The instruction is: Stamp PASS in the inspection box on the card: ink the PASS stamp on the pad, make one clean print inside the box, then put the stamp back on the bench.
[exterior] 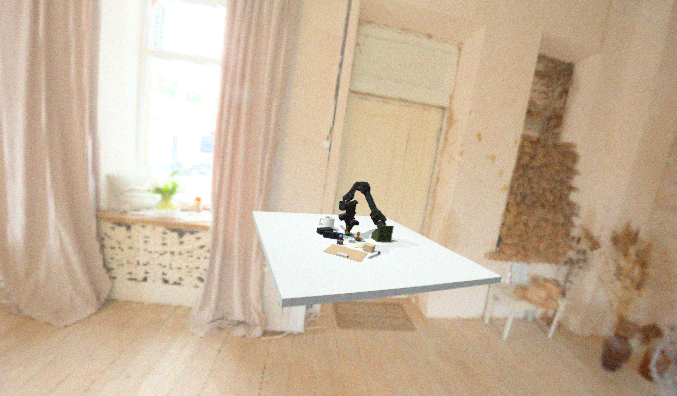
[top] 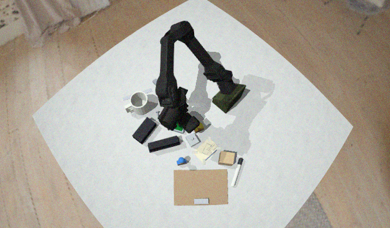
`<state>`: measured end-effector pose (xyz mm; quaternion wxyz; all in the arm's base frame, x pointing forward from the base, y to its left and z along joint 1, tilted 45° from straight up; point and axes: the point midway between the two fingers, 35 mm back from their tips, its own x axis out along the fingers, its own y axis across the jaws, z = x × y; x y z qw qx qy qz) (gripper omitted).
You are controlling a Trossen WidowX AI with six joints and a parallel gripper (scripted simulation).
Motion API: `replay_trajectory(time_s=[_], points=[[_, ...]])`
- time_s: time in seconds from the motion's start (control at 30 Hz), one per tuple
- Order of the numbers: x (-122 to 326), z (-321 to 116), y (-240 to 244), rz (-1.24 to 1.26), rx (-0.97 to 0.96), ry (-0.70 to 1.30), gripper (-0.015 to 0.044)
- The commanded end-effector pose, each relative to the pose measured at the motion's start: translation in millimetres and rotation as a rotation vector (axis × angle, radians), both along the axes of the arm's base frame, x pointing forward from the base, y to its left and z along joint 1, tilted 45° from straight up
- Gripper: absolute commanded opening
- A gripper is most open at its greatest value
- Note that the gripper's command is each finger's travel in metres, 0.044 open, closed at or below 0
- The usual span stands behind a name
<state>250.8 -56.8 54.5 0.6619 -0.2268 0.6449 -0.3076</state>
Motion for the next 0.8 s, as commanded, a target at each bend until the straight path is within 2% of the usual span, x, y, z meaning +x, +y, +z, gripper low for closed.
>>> replay_trajectory(time_s=[0.0, 0.77], points=[[1.4, 2.4, 1.8, -0.001, 0.001, -0.007, 0.0], [3.0, 20.3, 20.4, -0.001, 0.003, -0.006, 0.0]])
